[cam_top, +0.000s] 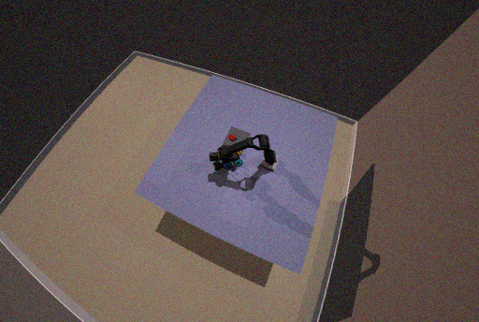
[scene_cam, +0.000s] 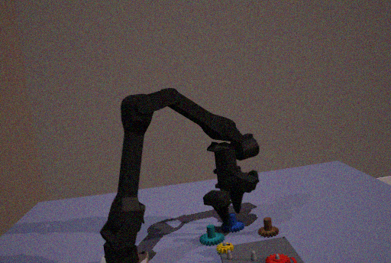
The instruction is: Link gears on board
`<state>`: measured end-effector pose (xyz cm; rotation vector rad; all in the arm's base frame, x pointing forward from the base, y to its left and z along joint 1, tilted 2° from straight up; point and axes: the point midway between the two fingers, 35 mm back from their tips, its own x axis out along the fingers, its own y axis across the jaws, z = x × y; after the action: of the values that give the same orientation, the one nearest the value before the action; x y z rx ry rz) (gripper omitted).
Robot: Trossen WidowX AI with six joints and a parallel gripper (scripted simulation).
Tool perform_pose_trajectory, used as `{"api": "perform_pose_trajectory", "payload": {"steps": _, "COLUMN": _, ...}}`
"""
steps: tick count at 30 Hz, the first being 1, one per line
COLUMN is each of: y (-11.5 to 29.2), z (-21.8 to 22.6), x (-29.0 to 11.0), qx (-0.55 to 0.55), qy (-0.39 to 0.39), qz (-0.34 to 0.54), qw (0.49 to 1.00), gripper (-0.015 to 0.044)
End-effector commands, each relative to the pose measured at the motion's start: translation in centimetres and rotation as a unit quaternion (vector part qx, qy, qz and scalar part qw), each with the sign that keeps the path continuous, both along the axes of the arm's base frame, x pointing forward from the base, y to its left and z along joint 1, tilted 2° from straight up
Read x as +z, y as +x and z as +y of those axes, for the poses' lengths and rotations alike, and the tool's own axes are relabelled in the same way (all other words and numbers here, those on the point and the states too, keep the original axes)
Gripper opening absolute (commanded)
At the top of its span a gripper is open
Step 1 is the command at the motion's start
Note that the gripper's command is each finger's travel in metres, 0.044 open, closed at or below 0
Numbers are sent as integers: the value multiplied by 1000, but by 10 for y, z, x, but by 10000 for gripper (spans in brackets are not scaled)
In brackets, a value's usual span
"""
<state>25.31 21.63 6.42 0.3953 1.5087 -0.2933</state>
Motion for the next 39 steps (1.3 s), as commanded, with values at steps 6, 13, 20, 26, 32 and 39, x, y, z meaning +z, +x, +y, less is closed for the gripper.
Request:
{"api": "perform_pose_trajectory", "payload": {"steps": 6, "y": 0, "z": 0, "x": -1, "qx": -2, "qy": 2, "qz": 1, "qw": 1000, "gripper": 125}}
{"api": "perform_pose_trajectory", "payload": {"steps": 13, "y": 0, "z": 0, "x": -1, "qx": -2, "qy": 2, "qz": 1, "qw": 1000, "gripper": 39}}
{"api": "perform_pose_trajectory", "payload": {"steps": 20, "y": 0, "z": 1, "x": 5, "qx": -2, "qy": 2, "qz": 1, "qw": 1000, "gripper": 0}}
{"api": "perform_pose_trajectory", "payload": {"steps": 26, "y": 2, "z": 1, "x": 19, "qx": -2, "qy": 2, "qz": 1, "qw": 1000, "gripper": 0}}
{"api": "perform_pose_trajectory", "payload": {"steps": 32, "y": 3, "z": 1, "x": 33, "qx": -2, "qy": 2, "qz": 1, "qw": 1000, "gripper": 0}}
{"api": "perform_pose_trajectory", "payload": {"steps": 39, "y": 3, "z": 0, "x": 50, "qx": -2, "qy": 2, "qz": 1, "qw": 1000, "gripper": 0}}
